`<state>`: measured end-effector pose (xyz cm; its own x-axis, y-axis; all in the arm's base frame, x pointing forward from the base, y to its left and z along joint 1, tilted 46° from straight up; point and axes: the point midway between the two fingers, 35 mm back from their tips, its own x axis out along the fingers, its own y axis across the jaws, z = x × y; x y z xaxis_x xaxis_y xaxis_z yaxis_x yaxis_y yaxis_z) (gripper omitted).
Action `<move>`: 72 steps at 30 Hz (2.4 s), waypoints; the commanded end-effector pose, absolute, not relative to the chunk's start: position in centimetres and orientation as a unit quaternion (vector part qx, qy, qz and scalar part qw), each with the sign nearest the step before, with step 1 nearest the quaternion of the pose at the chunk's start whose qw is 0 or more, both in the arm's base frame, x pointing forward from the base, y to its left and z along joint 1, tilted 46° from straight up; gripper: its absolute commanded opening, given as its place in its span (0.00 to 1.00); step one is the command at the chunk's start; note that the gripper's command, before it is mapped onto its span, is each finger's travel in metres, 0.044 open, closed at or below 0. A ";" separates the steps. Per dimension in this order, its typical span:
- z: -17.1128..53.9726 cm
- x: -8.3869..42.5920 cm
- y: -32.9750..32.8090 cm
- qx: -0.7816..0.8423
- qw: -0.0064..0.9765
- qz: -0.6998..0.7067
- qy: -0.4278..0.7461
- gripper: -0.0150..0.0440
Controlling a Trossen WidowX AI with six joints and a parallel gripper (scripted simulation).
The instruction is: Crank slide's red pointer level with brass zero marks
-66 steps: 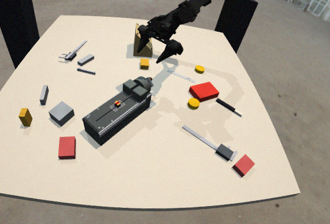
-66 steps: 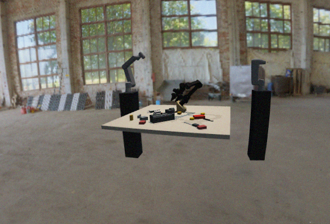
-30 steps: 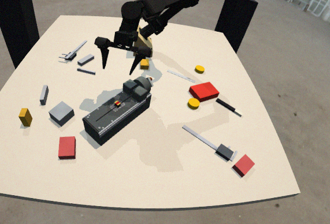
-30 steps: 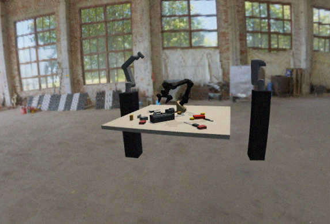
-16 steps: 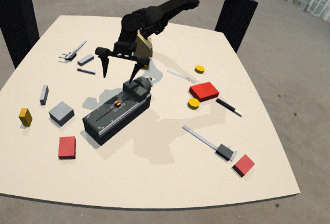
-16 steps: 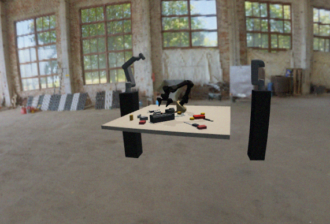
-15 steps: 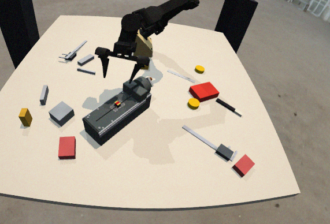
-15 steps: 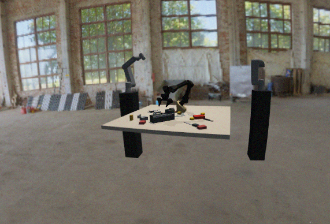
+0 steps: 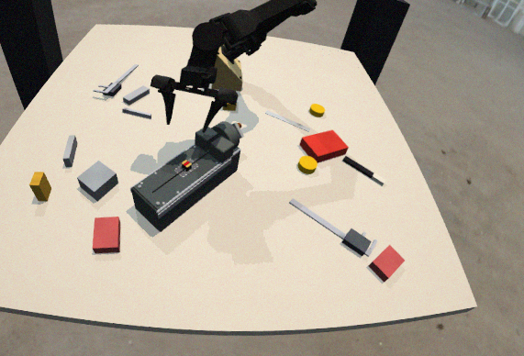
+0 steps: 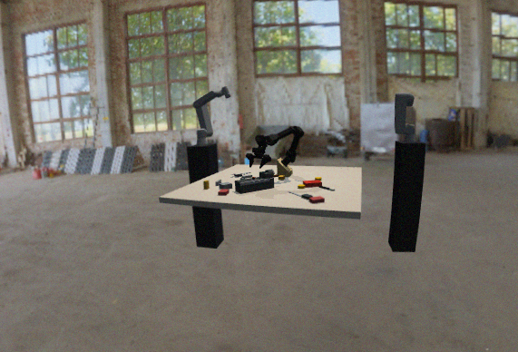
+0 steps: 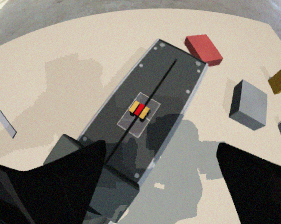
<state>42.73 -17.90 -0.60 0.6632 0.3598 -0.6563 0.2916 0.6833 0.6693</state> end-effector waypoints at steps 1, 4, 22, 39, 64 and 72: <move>-0.7 42.7 -17.9 0.399 0.819 0.017 0.411 0.78; -0.7 42.7 -17.9 0.399 0.819 0.017 0.411 0.64; -0.7 42.7 -17.9 0.399 0.819 0.017 0.411 0.25; -0.6 42.7 -17.9 0.398 0.821 0.021 0.410 0.57; -0.6 42.7 -17.9 0.398 0.821 0.021 0.410 0.38; -0.6 42.7 -17.9 0.398 0.821 0.021 0.410 0.25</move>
<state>42.73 -17.88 -0.59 0.6634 0.3612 -0.6553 0.2910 0.6822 0.6707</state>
